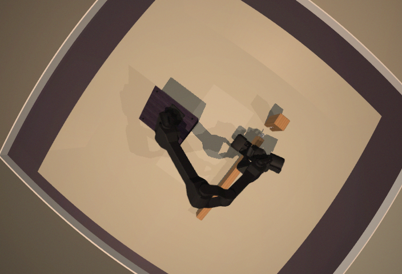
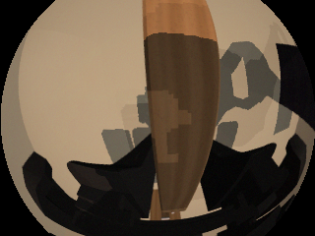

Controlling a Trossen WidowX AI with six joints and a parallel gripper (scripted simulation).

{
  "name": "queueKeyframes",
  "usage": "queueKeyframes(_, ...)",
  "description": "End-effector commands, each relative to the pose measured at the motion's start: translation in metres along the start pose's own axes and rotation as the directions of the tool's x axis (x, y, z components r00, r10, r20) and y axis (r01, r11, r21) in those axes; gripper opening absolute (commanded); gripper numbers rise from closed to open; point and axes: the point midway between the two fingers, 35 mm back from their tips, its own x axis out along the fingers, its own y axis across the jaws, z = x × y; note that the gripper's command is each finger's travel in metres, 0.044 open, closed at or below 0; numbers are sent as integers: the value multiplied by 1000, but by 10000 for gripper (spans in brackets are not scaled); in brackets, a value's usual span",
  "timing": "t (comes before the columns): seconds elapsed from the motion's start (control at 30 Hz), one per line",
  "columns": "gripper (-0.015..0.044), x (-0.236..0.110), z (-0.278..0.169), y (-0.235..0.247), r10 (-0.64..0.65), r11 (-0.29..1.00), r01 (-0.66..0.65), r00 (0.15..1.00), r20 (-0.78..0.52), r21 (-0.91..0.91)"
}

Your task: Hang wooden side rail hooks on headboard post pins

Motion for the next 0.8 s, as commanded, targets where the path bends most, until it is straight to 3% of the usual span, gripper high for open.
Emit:
queueKeyframes(0.0, 0, 0, 1, 11, 22, 1000, -22, 1000, 0, 12)
queueKeyframes(0.77, 0, 0, 1, 13, 22, 1000, -22, 1000, 0, 12)
